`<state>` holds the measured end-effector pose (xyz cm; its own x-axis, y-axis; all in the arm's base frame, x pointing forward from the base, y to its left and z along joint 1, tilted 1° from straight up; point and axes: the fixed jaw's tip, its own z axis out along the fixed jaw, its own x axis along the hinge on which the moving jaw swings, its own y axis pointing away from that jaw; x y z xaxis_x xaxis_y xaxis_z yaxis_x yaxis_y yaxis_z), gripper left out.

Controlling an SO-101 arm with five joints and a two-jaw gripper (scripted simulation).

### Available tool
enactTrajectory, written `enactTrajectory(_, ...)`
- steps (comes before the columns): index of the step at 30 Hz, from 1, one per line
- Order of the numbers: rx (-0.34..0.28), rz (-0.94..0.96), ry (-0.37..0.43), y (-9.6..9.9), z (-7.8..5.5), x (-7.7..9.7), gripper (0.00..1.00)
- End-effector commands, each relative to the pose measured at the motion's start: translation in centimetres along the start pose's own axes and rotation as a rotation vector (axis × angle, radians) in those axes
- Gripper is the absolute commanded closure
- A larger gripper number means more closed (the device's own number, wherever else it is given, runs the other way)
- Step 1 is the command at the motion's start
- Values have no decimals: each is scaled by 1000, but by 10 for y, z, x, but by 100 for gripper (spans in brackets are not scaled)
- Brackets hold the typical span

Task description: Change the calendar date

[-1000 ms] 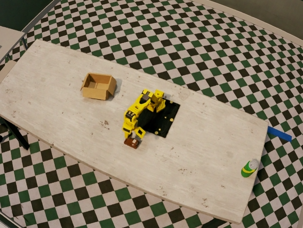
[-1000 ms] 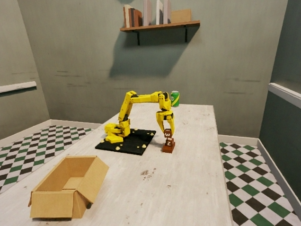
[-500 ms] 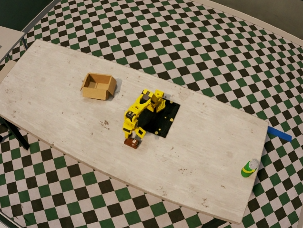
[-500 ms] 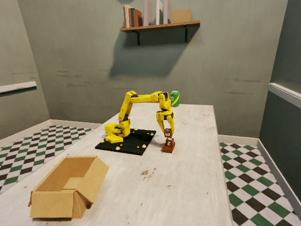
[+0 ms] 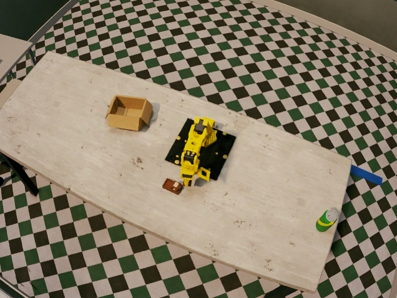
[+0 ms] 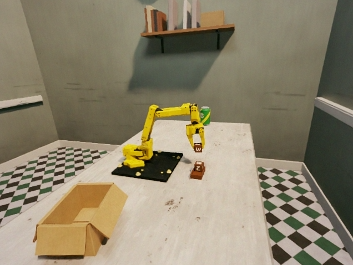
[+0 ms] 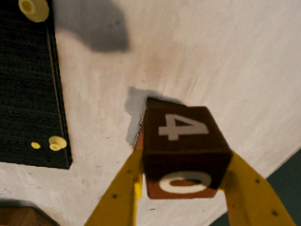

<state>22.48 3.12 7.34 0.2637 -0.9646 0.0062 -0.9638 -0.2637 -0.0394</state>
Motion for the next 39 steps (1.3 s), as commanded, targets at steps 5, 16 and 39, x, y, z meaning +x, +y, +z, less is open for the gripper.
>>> enactTrajectory(5,0,-200,-9,5,-5,-45,100)
enactTrajectory(16,-3,-236,-11,8,-6,-53,100)
enactTrajectory(39,-16,-733,-25,62,-10,-142,100)
